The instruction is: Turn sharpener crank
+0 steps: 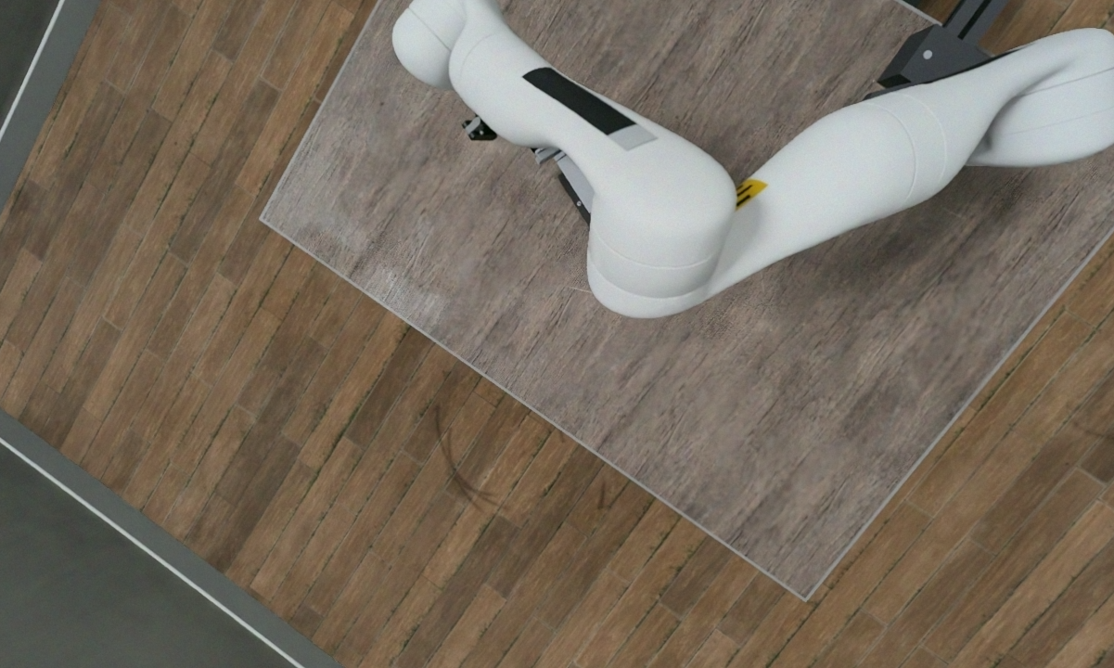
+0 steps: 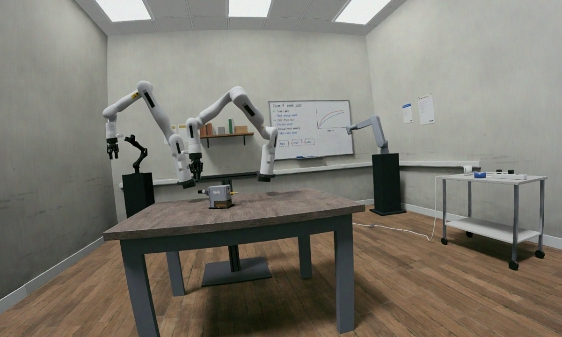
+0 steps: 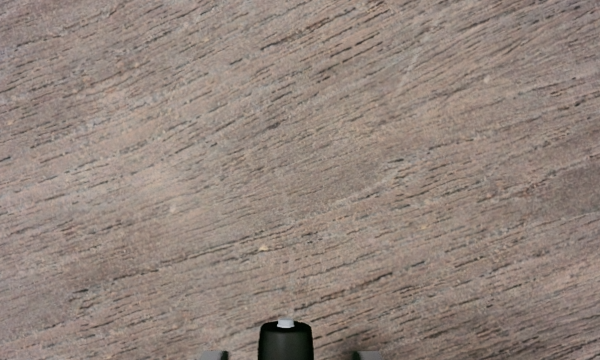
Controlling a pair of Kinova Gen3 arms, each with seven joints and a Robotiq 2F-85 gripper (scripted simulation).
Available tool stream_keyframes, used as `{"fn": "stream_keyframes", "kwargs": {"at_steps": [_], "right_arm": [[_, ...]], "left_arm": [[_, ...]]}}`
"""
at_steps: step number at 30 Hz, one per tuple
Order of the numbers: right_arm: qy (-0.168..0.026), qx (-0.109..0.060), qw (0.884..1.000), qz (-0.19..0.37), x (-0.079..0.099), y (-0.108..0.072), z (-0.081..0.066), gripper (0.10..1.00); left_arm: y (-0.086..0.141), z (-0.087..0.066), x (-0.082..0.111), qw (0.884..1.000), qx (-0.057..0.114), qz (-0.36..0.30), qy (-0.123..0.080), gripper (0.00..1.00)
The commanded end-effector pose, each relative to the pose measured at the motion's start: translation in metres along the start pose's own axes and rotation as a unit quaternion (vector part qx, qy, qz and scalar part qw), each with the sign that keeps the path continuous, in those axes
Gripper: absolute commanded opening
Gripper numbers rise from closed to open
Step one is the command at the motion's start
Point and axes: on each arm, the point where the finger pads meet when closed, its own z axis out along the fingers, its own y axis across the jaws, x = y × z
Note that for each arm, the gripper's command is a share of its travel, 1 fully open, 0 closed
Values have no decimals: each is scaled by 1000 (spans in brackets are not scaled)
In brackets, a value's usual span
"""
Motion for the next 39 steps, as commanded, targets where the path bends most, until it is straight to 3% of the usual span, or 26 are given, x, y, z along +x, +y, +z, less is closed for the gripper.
{"fn": "stream_keyframes", "kwargs": {"at_steps": [1, 39], "right_arm": [[-1, 0, 1000, 0, 0, 0, -1, 1000], [-1, 0, 1000, 0, 0, 0, -1, 1000]], "left_arm": [[-1, -1, 0, 1000, 1, 0, 1, 578], [-1, 4, 1, 1000, 1, 0, 1, 578]]}}
